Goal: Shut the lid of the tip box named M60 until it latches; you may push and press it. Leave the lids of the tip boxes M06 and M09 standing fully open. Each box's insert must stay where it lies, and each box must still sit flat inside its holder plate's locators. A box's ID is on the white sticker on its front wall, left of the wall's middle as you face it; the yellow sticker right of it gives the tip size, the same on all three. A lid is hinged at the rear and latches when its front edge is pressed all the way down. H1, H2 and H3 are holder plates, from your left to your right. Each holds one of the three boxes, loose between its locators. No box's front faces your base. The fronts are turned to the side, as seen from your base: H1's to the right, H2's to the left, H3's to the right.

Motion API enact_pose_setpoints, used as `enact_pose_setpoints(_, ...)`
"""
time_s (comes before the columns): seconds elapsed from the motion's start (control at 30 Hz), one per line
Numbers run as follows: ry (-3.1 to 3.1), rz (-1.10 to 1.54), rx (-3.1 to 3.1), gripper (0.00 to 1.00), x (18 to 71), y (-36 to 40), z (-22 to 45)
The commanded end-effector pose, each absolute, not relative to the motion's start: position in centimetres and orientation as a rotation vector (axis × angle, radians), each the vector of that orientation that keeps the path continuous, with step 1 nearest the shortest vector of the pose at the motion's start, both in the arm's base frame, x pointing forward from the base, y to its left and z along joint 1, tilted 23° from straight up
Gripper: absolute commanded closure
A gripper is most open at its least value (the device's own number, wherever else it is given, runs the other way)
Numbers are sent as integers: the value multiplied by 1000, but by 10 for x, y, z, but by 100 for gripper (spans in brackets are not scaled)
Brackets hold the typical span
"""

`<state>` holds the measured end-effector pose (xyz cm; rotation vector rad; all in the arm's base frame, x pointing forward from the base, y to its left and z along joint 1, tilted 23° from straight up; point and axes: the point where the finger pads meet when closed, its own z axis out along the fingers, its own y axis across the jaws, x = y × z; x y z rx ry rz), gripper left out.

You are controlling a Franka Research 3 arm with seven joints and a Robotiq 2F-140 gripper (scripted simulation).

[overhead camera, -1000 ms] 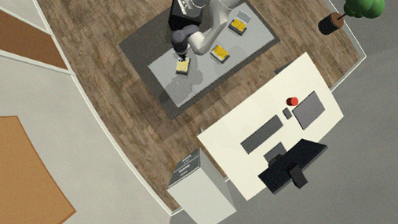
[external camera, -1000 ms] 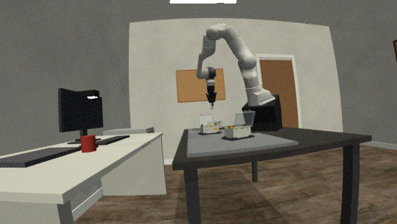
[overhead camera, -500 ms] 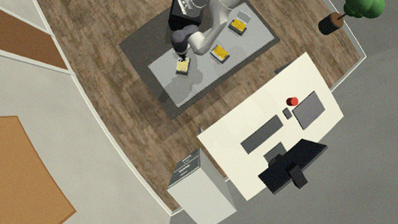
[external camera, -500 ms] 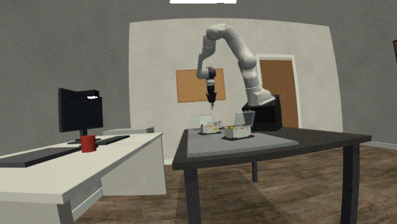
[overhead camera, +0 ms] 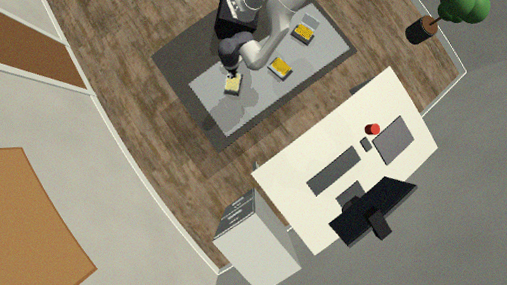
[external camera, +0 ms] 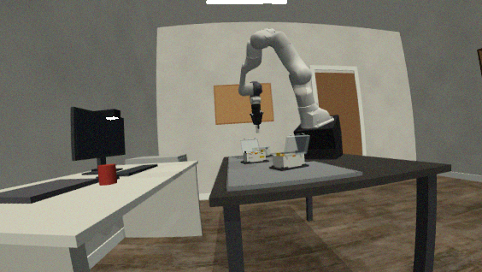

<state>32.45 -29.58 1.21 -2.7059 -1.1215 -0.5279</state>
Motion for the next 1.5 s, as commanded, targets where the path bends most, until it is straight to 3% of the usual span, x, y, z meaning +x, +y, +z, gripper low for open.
enact_pose_setpoints(0.0, -1116, -528, -2702, 100, 324, -294, 12)
enact_pose_setpoints(1.47, -1116, -528, -2702, 100, 322, -295, 4)
